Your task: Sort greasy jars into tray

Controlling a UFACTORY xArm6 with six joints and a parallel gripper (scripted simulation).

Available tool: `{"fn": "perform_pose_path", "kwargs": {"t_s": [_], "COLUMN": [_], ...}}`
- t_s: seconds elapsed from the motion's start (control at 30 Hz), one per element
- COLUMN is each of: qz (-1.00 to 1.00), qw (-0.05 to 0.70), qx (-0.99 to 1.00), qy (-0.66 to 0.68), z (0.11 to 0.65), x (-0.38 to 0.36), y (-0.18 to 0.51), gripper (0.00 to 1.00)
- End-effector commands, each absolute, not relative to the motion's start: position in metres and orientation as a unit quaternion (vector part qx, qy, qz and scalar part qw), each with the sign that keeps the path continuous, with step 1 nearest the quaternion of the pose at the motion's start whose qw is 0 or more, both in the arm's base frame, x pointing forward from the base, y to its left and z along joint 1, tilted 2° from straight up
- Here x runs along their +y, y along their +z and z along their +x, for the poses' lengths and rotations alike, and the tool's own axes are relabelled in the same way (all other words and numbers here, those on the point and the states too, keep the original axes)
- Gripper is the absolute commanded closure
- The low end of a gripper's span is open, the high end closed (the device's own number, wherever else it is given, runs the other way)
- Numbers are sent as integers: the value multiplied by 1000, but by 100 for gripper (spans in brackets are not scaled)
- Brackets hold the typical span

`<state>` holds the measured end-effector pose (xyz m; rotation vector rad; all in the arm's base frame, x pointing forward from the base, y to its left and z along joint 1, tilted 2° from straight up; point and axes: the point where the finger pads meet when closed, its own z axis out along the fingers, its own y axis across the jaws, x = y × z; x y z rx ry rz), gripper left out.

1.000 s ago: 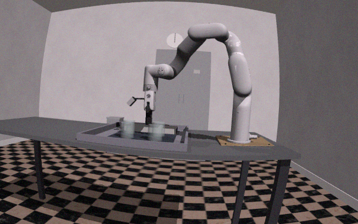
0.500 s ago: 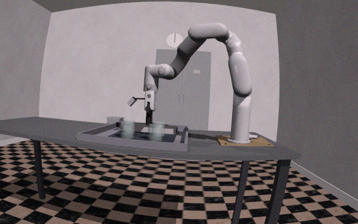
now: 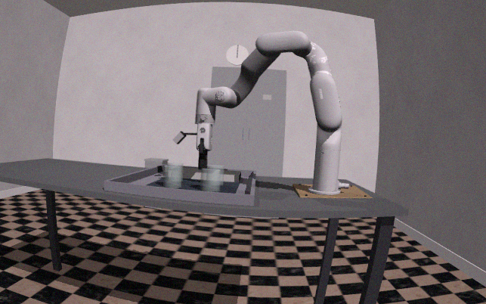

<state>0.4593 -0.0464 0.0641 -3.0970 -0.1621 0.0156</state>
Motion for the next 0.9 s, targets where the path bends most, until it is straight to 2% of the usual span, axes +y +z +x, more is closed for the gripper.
{"fn": "perform_pose_path", "kwargs": {"t_s": [0.0,0.87], "qz": [-998,-998], "qw": [20,20], "qx": [-52,-52], "qy": [3,3], "z": [460,457], "x": [-47,-47], "y": [66,68], "gripper": [100,100]}}
